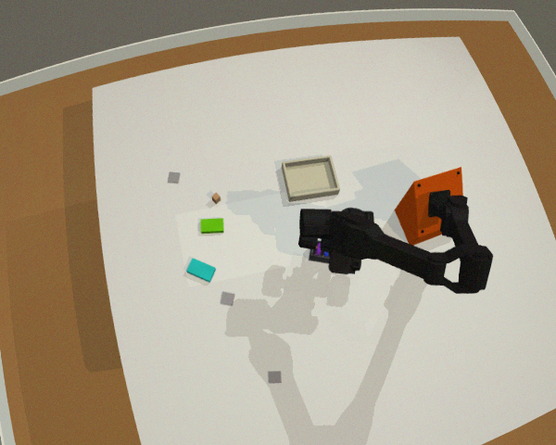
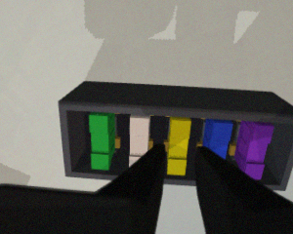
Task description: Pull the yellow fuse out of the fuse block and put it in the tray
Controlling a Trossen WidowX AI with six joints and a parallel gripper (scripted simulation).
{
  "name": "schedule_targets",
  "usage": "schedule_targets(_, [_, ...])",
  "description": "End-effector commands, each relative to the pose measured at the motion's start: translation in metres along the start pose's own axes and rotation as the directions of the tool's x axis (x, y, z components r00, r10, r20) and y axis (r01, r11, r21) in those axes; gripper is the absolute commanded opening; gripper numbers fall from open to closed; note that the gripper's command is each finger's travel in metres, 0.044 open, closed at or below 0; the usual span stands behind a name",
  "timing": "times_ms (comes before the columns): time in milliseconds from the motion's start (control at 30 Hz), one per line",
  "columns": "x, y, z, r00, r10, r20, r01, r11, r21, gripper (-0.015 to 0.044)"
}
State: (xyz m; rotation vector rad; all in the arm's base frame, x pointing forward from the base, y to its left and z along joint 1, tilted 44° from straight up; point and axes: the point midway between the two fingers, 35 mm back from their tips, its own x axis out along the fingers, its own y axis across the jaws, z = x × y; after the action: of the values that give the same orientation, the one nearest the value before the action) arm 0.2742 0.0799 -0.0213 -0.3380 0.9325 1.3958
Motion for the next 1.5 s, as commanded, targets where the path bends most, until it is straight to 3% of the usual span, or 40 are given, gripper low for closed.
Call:
schedule_targets(0, [0.0022,0.0003,0.0003,1.000,0.002,0.005,-0.002,1.000,0.005,0.0070])
schedule_targets(467, [0.0099,0.0004,0.0003,1.000,0.002,0.005,-0.002,1.000,0.005,0.0070])
schedule_targets(833, [0.0088,-0.0004,0.0004,1.000,-0.001,0.001,0.001,1.000,-0.001,0.0000])
schedule_targets(1467, [0.0014,-0.0009,0.0003,1.000,-0.001,0.001,0.001,1.000,0.000,0.0000])
